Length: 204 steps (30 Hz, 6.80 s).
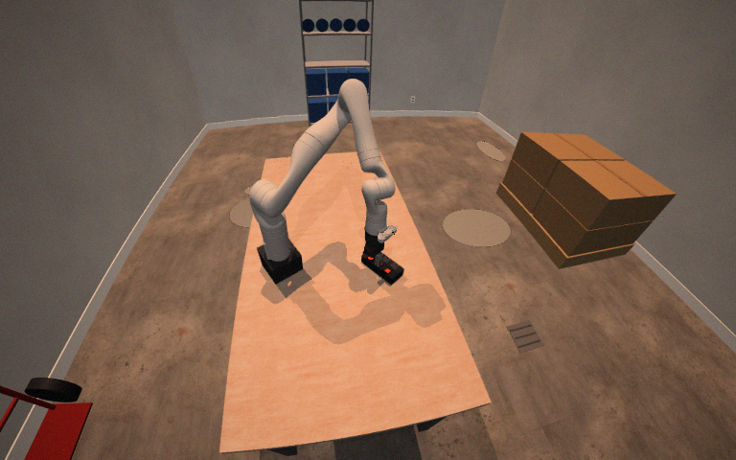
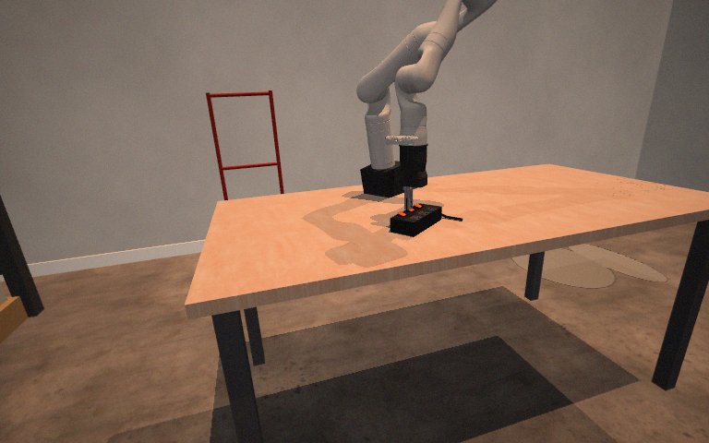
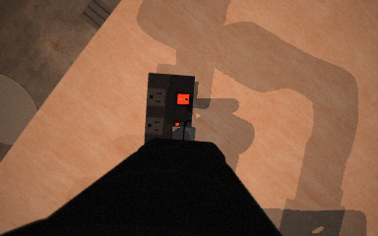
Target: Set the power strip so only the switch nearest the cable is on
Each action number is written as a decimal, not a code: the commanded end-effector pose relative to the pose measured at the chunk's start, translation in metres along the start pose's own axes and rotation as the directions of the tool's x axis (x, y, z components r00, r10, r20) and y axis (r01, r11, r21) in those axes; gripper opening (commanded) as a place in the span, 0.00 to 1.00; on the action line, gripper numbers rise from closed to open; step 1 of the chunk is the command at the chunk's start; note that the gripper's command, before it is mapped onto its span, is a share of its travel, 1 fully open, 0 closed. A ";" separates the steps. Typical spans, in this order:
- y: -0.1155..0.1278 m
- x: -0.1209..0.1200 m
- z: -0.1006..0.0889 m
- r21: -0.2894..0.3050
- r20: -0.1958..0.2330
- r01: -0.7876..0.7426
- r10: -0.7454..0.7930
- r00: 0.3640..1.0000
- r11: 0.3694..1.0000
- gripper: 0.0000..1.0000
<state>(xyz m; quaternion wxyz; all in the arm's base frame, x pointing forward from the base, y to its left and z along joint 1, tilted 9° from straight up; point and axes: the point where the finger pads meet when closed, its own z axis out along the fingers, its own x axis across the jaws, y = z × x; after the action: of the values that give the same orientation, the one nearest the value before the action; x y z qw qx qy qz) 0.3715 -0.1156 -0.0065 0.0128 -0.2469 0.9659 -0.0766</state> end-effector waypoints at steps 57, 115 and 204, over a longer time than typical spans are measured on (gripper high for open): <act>0.000 0.000 0.002 0.000 0.000 0.000 0.000 1.000 1.000 0.00; -0.046 0.000 -0.051 0.000 0.000 0.000 0.000 1.000 1.000 0.00; -0.046 0.000 -0.007 0.000 0.000 0.000 0.000 1.000 1.000 0.00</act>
<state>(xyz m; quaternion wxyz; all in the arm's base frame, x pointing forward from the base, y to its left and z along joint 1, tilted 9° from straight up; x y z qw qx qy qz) 0.3930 -0.1541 0.0080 0.0128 -0.2472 0.9659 -0.0765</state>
